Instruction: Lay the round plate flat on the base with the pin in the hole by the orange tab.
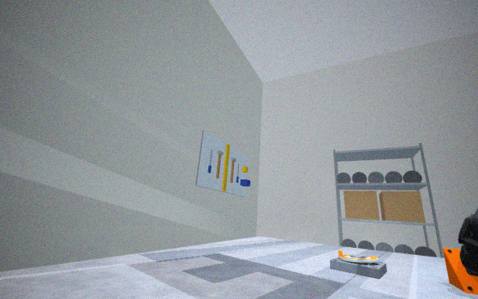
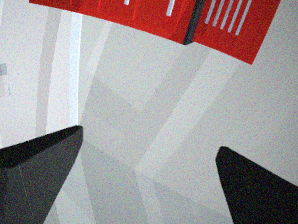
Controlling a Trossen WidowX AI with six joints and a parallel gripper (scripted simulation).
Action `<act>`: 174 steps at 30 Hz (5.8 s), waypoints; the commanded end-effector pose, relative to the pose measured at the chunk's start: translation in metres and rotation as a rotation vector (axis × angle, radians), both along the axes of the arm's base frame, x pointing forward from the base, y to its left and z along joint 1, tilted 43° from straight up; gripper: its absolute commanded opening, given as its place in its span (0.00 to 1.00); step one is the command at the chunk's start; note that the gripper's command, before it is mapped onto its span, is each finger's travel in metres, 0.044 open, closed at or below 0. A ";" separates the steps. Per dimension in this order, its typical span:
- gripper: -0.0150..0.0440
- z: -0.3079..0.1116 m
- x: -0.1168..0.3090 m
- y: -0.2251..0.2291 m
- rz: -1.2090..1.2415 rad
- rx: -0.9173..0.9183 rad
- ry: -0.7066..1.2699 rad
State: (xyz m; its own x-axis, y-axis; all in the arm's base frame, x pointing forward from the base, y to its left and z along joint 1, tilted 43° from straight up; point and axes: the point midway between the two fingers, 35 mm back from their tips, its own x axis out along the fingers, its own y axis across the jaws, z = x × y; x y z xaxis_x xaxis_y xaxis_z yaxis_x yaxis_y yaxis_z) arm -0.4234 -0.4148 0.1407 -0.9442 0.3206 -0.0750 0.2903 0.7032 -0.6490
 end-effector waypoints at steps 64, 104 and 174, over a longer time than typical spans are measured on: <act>0.25 -0.104 0.750 0.389 0.300 0.941 -1.743; 0.25 -0.120 0.739 0.442 0.297 0.944 -1.744; 0.25 -0.105 0.659 0.444 0.294 0.944 -1.739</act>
State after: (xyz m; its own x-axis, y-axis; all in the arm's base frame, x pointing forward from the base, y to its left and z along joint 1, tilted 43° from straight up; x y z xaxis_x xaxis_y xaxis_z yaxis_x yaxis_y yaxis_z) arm 0.2405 0.0320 0.0383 -0.0764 0.6806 -0.7287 -0.0863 0.7236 0.6849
